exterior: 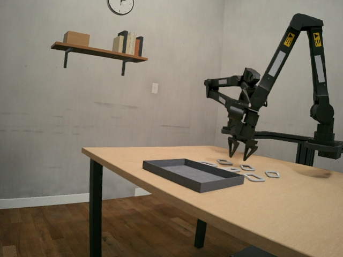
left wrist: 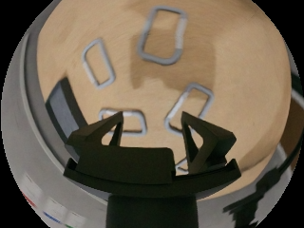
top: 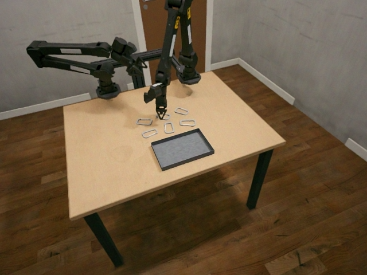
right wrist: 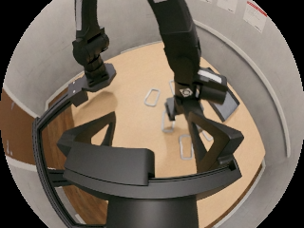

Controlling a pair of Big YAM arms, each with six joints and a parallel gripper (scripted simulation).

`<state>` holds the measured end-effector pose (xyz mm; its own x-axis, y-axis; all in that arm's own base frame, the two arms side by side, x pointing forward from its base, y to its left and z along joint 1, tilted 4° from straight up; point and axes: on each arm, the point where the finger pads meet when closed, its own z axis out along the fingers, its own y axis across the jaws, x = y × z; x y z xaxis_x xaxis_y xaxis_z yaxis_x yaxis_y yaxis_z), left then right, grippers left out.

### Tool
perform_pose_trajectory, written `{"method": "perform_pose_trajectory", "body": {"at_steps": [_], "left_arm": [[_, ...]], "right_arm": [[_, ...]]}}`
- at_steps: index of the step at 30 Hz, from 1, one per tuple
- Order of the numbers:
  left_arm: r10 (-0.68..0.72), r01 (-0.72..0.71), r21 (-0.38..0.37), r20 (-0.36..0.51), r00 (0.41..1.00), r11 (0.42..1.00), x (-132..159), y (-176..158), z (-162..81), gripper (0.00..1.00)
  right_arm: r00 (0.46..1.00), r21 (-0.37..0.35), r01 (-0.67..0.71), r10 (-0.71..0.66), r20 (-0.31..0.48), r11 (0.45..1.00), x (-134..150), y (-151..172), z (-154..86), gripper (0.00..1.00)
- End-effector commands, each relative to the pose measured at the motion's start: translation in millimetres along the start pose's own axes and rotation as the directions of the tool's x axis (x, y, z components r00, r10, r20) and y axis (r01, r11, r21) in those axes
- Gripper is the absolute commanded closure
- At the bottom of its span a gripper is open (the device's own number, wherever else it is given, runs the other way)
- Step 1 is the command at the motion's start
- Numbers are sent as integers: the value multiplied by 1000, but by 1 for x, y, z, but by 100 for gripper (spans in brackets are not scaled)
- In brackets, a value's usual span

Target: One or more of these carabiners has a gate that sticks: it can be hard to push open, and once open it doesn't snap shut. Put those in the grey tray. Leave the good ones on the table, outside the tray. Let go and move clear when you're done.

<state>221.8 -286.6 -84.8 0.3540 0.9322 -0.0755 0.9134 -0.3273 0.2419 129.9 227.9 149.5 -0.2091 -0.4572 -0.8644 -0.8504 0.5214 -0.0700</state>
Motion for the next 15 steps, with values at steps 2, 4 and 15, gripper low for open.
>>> {"method": "perform_pose_trajectory", "body": {"at_steps": [2,4,15], "left_arm": [[275,-268,137,-33,961,954,-4,-26,3,21],[275,-268,137,-33,961,954,-4,-26,3,21],[294,-279,200,-49,955,939,4,-43,7,21]], "right_arm": [[1000,3,-10,10,7,1000,-5,-1,-2,0],[1000,3,-10,10,7,1000,-5,-1,-2,0],[1000,3,-10,10,7,1000,-5,-1,-2,0]]}}
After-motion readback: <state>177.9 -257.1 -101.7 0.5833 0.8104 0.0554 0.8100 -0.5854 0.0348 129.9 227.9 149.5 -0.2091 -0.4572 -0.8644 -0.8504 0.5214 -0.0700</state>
